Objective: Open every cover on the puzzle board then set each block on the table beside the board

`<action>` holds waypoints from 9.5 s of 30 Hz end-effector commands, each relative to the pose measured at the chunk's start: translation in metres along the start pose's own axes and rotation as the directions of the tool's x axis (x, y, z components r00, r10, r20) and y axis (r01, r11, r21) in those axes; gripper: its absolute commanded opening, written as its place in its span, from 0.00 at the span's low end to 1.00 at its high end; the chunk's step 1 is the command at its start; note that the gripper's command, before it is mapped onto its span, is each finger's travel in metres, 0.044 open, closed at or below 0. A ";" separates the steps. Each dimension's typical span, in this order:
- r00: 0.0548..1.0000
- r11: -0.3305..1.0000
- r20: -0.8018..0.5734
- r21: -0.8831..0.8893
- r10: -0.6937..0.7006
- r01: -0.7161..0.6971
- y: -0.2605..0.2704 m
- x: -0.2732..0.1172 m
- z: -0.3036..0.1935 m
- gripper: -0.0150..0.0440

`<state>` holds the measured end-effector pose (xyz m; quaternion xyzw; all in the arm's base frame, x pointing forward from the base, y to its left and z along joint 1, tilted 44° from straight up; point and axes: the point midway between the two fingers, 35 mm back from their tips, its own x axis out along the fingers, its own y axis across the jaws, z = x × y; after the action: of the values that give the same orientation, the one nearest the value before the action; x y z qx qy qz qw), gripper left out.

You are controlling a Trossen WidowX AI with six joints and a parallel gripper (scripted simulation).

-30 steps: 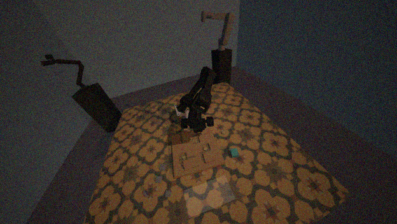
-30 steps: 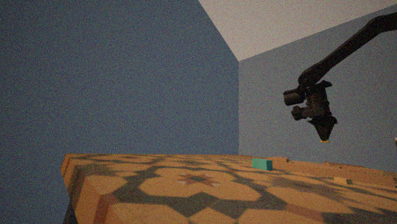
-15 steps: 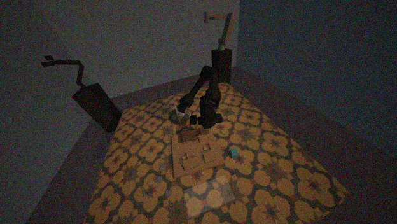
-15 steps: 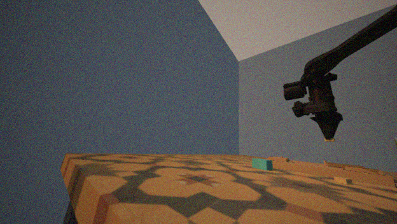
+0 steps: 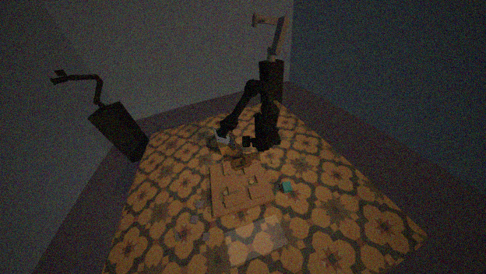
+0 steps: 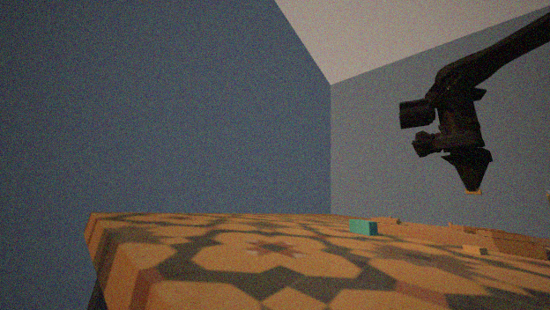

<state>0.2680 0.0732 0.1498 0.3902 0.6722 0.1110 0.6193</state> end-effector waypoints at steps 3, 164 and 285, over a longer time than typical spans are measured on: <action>1.000 1.000 0.000 -0.003 0.011 -0.011 0.018 -0.002 -0.014 0.39; 1.000 0.905 0.022 0.426 -0.012 0.001 -0.045 0.022 0.099 0.25; 1.000 -0.783 -0.004 0.622 0.025 0.022 -0.214 0.096 0.171 0.25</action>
<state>0.3525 -0.0650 -0.0910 0.7159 0.3323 -0.5891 -0.1733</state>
